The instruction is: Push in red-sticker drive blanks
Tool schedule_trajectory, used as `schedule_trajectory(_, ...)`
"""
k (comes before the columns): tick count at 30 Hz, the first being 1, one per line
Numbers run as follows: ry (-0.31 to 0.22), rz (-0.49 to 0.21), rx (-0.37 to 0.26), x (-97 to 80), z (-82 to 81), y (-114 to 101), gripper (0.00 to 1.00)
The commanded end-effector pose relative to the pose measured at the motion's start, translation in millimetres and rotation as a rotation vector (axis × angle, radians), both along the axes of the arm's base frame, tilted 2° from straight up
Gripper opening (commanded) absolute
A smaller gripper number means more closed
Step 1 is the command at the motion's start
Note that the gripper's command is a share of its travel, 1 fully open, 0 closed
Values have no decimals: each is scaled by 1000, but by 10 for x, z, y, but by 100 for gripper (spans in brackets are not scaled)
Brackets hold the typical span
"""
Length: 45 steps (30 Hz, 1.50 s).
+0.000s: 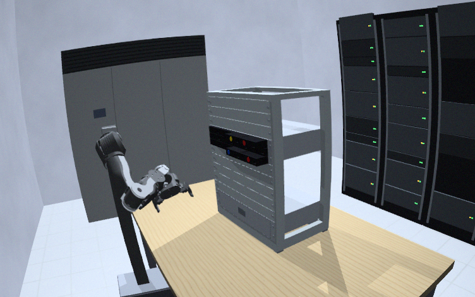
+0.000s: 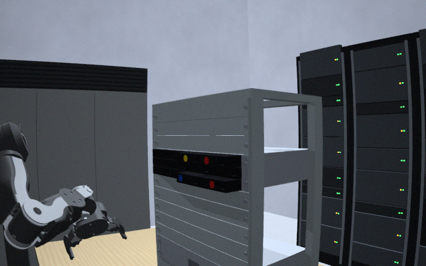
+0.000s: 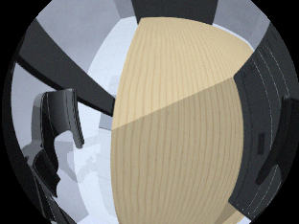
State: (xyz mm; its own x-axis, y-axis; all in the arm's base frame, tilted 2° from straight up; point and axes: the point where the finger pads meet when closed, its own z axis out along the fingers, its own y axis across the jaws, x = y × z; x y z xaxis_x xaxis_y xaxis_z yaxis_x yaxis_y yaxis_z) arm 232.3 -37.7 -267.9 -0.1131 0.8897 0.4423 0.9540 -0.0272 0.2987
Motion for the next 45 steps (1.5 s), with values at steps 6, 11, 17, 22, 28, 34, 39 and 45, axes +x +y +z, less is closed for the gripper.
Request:
schedule_trajectory(6,-3,0,1,4,10,2,100)
schedule_trajectory(11,-3,0,1,4,10,2,100)
schedule_trajectory(17,-3,0,1,4,10,2,100)
schedule_trajectory(22,-3,0,1,4,10,2,100)
schedule_trajectory(28,-3,0,1,4,10,2,100)
schedule_trajectory(34,-3,0,1,4,10,2,100)
schedule_trajectory(39,-13,-7,3,23,19,-9,100)
schedule_trajectory(45,-46,-27,5,75,44,-56,100)
